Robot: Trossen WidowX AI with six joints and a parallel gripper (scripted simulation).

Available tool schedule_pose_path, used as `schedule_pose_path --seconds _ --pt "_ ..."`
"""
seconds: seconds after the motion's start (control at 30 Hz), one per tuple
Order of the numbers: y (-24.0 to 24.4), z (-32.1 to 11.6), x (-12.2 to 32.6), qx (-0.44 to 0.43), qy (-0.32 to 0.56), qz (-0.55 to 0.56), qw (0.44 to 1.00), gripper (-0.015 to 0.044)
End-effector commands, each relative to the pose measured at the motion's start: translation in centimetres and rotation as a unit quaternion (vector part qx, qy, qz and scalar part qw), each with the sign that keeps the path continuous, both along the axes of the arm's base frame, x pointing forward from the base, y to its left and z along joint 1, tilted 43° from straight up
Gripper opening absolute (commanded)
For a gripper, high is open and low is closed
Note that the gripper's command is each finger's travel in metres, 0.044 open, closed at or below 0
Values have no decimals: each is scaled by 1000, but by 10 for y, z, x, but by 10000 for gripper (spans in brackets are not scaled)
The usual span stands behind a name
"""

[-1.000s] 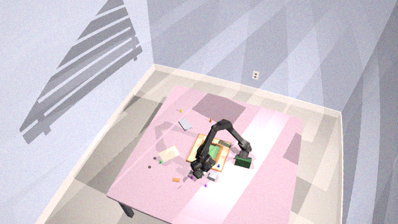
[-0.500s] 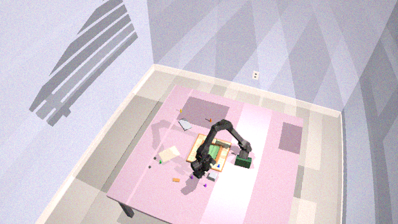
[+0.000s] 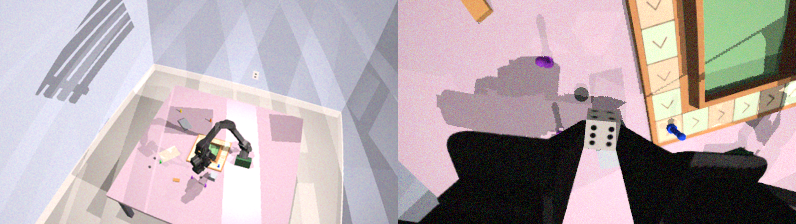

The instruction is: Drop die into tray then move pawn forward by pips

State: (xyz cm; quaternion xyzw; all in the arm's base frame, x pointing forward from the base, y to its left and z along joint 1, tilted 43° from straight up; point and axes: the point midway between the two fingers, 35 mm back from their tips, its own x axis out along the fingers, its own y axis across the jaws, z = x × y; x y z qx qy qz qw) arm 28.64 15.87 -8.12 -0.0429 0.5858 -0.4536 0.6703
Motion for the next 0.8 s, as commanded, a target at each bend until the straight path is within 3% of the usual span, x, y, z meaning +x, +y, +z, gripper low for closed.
schedule_pose_path --seconds 0.0,0.23,0.77 --pt "19 19 1 5 -5 -2 1000 0" --pt "22 27 1 6 1 5 1000 0" --pt "-19 57 13 31 145 173 974 0"
